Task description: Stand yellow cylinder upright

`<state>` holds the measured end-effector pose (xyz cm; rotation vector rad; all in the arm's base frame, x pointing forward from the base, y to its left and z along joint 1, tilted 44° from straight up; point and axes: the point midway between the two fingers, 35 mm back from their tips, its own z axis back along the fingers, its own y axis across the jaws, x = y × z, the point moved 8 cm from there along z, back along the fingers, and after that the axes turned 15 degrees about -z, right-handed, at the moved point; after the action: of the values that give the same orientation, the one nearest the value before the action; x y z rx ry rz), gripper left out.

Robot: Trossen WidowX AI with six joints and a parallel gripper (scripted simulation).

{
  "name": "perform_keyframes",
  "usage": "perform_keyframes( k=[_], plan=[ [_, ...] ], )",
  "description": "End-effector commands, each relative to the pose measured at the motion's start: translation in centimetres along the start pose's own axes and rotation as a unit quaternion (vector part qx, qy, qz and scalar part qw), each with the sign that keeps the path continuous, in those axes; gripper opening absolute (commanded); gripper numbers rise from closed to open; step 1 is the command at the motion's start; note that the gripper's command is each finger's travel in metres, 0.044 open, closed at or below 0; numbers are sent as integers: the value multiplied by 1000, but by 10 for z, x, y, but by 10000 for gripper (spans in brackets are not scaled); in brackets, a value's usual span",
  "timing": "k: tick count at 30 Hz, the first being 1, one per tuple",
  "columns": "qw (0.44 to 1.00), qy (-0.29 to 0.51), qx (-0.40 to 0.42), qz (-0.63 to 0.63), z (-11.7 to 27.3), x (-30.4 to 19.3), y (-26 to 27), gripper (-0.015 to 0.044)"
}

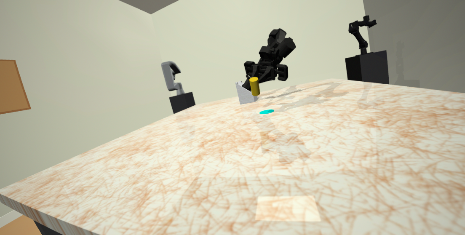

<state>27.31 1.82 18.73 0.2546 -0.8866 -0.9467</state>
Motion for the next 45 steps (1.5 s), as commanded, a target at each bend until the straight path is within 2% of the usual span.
perform_keyframes(
  k=[1, 45],
  plan=[
    [1000, -16, 7, -10, 3, 0, -1, 105],
    [982, -131, 87, -109, 26, -15, -12, 105]
  ],
)
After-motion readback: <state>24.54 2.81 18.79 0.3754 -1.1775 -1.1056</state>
